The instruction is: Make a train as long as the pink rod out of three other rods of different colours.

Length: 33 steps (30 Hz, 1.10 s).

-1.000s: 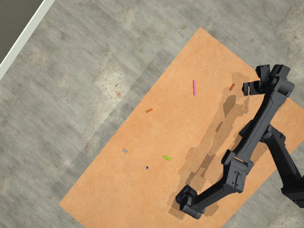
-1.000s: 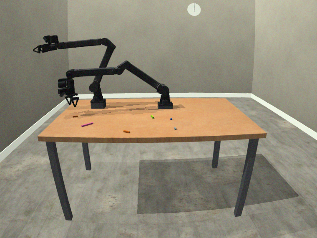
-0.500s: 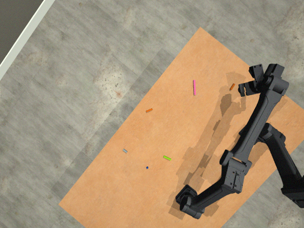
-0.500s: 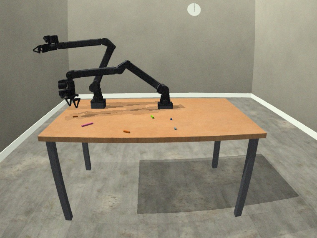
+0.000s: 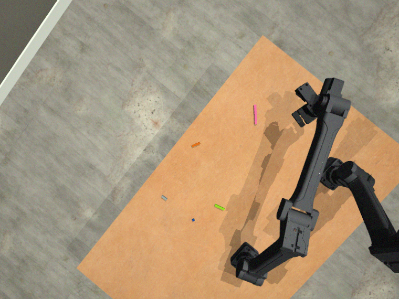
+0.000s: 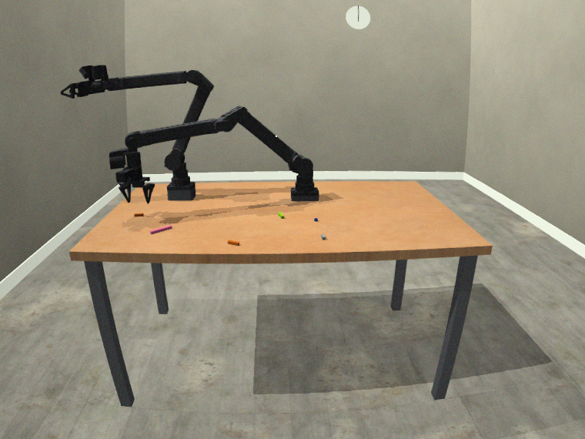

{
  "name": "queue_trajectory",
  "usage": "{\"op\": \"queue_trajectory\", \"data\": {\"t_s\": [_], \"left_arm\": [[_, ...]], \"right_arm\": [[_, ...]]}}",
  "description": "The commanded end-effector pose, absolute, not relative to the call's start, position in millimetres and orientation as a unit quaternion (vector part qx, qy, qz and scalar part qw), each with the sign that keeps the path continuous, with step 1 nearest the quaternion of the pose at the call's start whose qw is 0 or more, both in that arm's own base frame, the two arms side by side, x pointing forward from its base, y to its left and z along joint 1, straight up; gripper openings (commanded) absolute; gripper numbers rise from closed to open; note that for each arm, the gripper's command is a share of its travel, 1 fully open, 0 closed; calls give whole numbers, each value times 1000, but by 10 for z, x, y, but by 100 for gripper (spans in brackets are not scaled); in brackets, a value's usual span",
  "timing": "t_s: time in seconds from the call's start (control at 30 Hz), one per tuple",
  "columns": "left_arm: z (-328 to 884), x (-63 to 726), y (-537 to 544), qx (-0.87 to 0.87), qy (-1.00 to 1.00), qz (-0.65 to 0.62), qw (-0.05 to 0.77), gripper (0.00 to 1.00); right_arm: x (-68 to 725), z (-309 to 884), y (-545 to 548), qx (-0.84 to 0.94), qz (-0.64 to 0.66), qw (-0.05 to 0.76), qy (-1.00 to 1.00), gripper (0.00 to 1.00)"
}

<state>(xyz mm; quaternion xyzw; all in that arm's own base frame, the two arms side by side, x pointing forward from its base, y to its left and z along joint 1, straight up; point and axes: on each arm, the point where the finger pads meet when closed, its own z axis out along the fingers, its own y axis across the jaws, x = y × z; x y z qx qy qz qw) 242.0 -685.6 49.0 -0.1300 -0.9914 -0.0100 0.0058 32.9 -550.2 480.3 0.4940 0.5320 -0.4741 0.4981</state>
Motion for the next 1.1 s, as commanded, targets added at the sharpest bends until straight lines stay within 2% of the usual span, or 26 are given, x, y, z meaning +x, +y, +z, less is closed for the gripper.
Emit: {"op": "queue_trajectory", "data": {"t_s": [0.0,1.07], "left_arm": [[847,2576,-6854,-52,-998,23,-11,100],[801,3558,-5879,360,-933,24,-5,100]], "right_arm": [[244,5005,-5443,488,-488,511,511,100],[244,5005,-5443,488,-488,511,511,100]]}}
